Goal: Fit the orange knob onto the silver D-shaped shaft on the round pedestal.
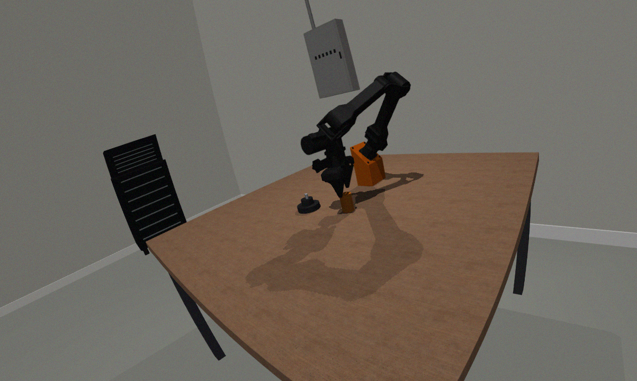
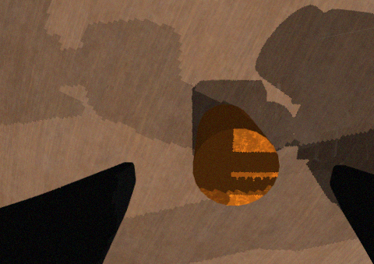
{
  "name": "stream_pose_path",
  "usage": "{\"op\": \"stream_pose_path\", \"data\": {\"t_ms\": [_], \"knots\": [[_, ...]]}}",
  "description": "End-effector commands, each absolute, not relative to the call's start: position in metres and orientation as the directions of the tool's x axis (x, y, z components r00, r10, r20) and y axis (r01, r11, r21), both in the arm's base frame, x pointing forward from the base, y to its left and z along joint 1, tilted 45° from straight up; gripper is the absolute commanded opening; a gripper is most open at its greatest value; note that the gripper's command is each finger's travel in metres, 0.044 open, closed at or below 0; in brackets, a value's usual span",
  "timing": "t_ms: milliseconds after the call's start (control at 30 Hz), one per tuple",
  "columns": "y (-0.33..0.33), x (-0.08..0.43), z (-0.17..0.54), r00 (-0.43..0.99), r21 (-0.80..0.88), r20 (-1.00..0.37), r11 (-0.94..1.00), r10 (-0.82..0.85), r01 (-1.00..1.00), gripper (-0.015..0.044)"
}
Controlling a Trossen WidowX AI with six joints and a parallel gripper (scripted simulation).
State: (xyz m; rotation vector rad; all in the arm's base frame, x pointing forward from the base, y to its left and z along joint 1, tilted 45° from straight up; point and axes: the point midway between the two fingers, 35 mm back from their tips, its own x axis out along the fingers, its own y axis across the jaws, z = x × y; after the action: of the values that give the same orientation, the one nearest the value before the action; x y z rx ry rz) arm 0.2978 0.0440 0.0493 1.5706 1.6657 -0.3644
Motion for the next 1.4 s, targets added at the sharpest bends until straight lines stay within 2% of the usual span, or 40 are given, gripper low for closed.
{"op": "stream_pose_path", "data": {"t_ms": [0,1100,1367], "knots": [[0.049,0.297,0.043,0.085,0.299,-0.707,0.187,0.703,0.936,0.0440],[0.085,0.301,0.009,0.089,0.298,-0.701,0.177,0.707,0.938,0.0440],[0.085,0.301,0.009,0.089,0.298,-0.701,0.177,0.707,0.938,0.0230]]}}
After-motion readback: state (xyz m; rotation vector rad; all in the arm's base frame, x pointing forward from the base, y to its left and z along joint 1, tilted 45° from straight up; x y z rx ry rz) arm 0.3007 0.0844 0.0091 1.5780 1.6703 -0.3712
